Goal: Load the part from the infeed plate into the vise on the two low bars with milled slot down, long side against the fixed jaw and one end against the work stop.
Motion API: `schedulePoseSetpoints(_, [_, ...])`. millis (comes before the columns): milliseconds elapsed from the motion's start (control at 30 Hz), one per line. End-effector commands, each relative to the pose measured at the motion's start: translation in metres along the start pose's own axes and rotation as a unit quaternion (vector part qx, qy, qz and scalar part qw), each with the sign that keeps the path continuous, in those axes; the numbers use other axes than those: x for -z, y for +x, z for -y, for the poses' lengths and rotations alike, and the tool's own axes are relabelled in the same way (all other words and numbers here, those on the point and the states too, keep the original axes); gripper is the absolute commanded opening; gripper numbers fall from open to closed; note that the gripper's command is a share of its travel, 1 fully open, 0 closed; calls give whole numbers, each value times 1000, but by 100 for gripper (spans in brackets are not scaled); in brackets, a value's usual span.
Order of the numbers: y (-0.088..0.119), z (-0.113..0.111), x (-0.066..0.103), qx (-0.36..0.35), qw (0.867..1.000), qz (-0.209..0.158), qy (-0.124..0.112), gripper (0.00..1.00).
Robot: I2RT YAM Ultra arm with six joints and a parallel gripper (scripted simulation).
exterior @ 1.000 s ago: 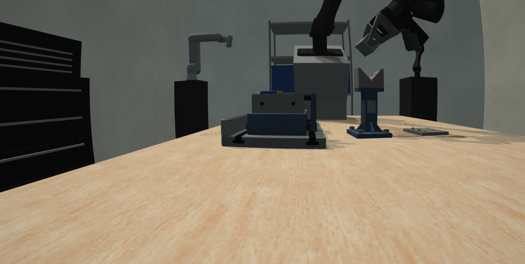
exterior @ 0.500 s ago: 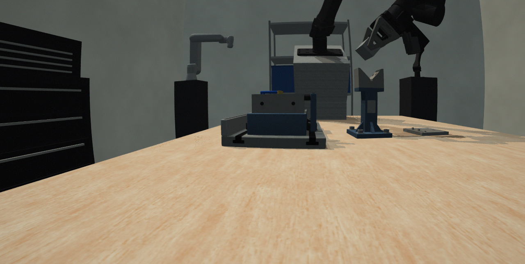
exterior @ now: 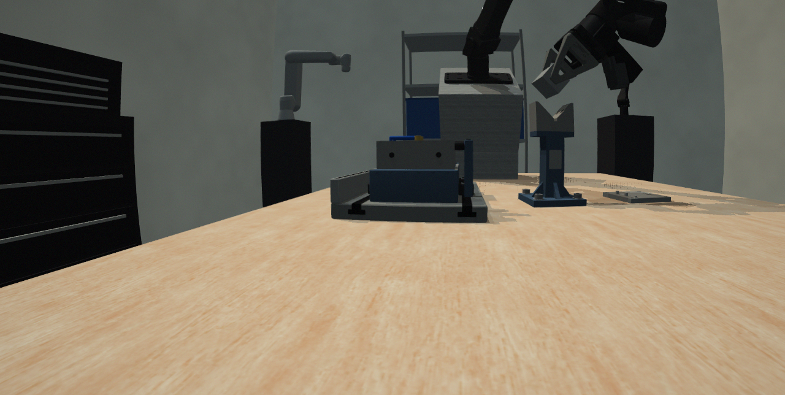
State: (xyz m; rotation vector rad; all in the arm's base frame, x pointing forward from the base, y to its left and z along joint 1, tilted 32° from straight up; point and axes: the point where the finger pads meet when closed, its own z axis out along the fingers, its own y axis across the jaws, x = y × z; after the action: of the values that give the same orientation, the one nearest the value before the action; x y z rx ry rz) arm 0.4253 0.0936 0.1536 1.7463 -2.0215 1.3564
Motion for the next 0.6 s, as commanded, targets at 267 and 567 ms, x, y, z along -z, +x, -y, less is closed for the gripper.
schedulePoseSetpoints(267, [-7,2,-12,4,1000,-10,6,0])
schedulePoseSetpoints(567, [-10,13,-9,-12,1000,-1,17,0])
